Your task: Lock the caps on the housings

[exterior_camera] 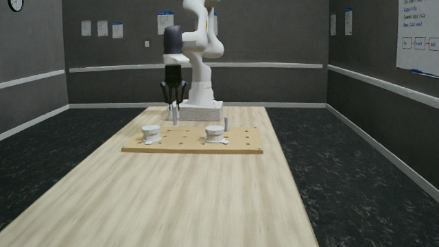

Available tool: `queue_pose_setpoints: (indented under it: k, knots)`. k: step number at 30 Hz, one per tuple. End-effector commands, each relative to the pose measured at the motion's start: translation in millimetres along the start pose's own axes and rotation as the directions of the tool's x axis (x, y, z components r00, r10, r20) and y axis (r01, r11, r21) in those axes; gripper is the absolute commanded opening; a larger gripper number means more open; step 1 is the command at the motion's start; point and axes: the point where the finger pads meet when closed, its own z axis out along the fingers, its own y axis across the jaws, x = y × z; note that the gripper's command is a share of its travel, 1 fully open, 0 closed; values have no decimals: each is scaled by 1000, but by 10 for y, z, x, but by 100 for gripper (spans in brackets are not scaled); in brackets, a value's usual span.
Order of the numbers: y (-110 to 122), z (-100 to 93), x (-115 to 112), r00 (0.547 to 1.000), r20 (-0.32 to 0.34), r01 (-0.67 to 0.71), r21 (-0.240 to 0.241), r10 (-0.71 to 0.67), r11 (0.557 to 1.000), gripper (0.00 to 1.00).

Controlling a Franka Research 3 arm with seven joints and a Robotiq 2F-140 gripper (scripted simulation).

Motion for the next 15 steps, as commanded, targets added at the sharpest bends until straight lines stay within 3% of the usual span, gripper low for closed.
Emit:
queue_pose_setpoints:
  k: [1, 15]
  knots:
    - [-14, -89, -14, 1000, 8, -19, -1, 19, 1000, 10]
    - [-14, -347, -12, 1000, 8, -19, -1, 19, 1000, 10]
